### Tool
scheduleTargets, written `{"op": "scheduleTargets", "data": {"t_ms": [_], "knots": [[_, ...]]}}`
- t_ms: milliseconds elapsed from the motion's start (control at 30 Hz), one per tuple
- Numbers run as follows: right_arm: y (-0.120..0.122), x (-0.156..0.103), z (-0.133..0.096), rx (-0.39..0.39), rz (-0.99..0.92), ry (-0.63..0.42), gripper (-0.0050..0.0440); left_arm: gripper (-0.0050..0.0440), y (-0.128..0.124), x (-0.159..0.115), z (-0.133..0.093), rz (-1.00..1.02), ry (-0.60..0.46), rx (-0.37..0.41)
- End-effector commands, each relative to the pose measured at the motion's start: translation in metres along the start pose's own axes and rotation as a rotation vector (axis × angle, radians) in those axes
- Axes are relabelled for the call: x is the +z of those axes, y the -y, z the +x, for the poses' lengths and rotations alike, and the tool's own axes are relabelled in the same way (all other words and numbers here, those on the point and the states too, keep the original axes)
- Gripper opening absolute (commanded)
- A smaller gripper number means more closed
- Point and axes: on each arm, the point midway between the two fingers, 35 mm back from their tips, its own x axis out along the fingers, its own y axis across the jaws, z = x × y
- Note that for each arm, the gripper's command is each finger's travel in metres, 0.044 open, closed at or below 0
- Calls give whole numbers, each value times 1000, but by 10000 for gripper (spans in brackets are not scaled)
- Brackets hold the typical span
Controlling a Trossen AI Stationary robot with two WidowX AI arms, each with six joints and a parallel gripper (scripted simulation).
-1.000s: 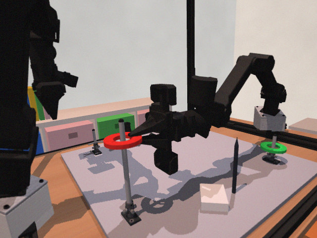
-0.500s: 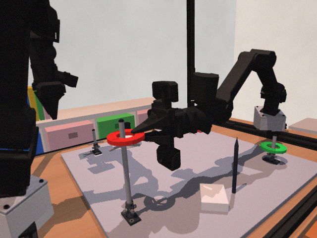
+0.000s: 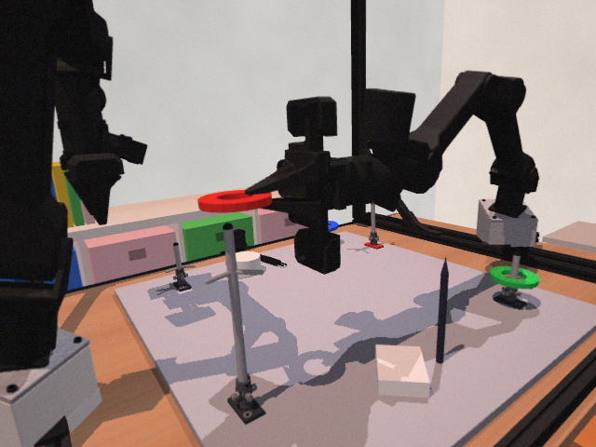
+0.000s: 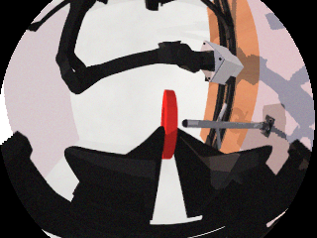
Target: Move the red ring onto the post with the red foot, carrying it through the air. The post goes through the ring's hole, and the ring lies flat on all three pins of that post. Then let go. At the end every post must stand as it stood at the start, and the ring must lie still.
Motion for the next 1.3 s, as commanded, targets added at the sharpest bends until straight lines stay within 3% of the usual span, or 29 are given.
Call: {"op": "scheduleTargets", "data": {"t_ms": [0,533,1267], "knots": [[1,0,0,-3,-7,2,400,0,-9,3,-4,4,-3,6],[1,0,0,-3,-7,2,400,0,-36,48,-39,3,-4,10],[1,0,0,-3,-7,2,400,0,-62,99,-108,1,-4,13]]}}
